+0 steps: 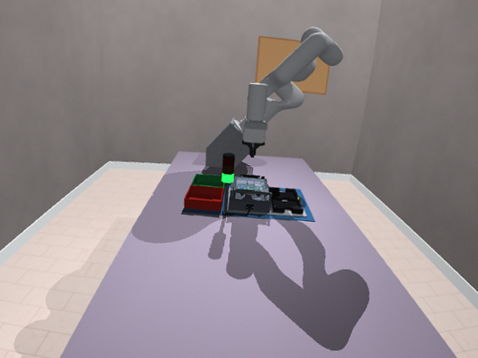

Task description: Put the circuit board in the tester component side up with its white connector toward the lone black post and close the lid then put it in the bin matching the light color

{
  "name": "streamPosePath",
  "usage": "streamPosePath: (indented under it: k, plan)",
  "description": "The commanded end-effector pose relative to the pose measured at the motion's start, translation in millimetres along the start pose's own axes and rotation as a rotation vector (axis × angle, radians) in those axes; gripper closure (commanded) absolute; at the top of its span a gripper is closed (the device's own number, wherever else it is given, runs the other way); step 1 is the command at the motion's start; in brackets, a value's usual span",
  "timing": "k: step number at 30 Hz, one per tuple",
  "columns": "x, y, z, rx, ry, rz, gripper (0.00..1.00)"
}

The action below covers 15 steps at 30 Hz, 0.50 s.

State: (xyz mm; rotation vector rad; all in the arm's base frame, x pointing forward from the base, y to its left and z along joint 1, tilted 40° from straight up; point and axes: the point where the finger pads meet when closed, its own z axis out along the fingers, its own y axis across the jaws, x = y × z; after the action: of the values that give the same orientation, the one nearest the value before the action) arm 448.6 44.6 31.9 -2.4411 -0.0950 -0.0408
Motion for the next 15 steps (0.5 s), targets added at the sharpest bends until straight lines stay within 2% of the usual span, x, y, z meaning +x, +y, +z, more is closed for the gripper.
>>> streamPosePath:
  k: [1,15]
  plan:
    - [0.7,0.1,-0.6,-0.001,-0.003,0.037,1.00]
    - [0.7,0.1,-0.6,-0.001,-0.003,0.045,1.00]
